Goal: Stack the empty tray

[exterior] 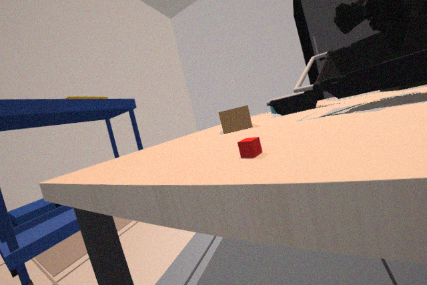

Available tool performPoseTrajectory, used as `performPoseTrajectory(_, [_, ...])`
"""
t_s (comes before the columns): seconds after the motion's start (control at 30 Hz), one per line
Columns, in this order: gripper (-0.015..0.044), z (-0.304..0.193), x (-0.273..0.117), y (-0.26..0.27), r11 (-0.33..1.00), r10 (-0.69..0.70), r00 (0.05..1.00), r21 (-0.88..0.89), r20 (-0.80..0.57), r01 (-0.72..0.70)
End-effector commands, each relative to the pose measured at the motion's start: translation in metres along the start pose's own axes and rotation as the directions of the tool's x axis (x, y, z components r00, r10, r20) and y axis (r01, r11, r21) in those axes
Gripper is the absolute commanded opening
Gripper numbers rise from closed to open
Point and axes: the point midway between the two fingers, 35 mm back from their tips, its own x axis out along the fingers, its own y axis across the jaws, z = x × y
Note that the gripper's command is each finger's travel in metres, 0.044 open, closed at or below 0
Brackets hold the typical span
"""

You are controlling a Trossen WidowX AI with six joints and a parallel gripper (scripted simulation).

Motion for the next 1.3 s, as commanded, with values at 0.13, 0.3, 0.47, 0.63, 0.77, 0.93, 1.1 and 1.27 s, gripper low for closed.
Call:
performPoseTrajectory(0.13, [0.0,0.004,-0.041,0.005,1.0,0.018,1.0,-0.017,0.016,-0.018])
performPoseTrajectory(0.3, [0.0,0.003,-0.066,0.004,1.0,0.018,1.0,-0.016,0.015,-0.018])
performPoseTrajectory(0.47, [0.0,-0.001,-0.09,0.003,1.0,0.027,1.0,-0.013,0.013,-0.027])
performPoseTrajectory(0.63, [0.0,-0.002,-0.094,0.003,1.0,0.029,0.999,-0.012,0.013,-0.029])
performPoseTrajectory(0.77, [0.0,-0.002,-0.094,0.003,1.0,0.029,0.999,-0.012,0.013,-0.029])
performPoseTrajectory(0.93, [0.0,-0.002,-0.094,0.003,1.0,0.029,0.999,-0.012,0.013,-0.029])
performPoseTrajectory(1.1, [0.0,-0.002,-0.094,0.003,1.0,0.029,0.999,-0.012,0.013,-0.029])
performPoseTrajectory(1.27, [0.0,-0.002,-0.094,0.003,1.0,0.029,0.999,-0.012,0.013,-0.029])
